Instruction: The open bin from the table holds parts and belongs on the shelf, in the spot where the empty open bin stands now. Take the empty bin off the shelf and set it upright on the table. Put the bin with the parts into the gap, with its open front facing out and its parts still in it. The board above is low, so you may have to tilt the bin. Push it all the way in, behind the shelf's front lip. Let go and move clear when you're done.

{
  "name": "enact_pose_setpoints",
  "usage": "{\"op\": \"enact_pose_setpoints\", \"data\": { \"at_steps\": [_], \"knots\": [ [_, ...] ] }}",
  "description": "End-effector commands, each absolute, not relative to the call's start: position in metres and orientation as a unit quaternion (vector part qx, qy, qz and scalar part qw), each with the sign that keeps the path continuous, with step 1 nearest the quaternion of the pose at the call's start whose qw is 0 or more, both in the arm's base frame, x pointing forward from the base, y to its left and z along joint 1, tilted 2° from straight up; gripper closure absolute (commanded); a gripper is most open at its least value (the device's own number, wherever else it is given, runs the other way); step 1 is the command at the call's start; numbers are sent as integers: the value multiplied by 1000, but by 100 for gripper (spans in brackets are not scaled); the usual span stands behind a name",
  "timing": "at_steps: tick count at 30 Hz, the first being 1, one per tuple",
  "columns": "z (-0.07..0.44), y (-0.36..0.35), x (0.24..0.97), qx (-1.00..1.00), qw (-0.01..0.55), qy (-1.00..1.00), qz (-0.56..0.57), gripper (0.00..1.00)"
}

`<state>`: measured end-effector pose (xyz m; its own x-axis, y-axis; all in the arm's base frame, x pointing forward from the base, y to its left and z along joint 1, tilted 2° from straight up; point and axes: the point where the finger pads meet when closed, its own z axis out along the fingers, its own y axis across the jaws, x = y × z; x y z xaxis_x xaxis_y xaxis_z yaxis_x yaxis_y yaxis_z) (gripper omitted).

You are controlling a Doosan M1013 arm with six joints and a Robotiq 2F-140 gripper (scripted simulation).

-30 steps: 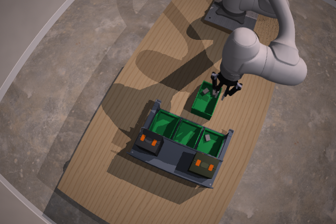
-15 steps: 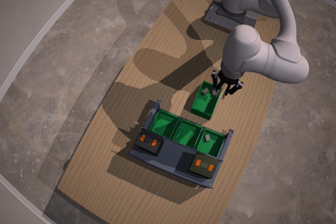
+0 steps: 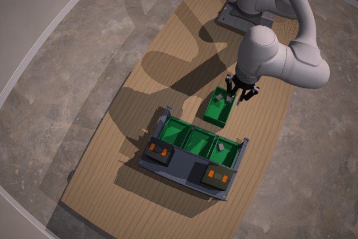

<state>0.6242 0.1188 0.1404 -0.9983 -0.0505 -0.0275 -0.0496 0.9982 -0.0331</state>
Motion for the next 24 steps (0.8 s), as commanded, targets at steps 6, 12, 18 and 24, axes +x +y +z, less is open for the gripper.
{"op": "enact_pose_setpoints", "data": {
  "at_steps": [6,12,18,24],
  "knots": [
    [141,119,624,-25,14,999,-16,90],
    [141,119,624,-25,14,999,-16,90],
    [141,119,624,-25,14,999,-16,90],
    [141,119,624,-25,14,999,-16,90]
  ]
}}
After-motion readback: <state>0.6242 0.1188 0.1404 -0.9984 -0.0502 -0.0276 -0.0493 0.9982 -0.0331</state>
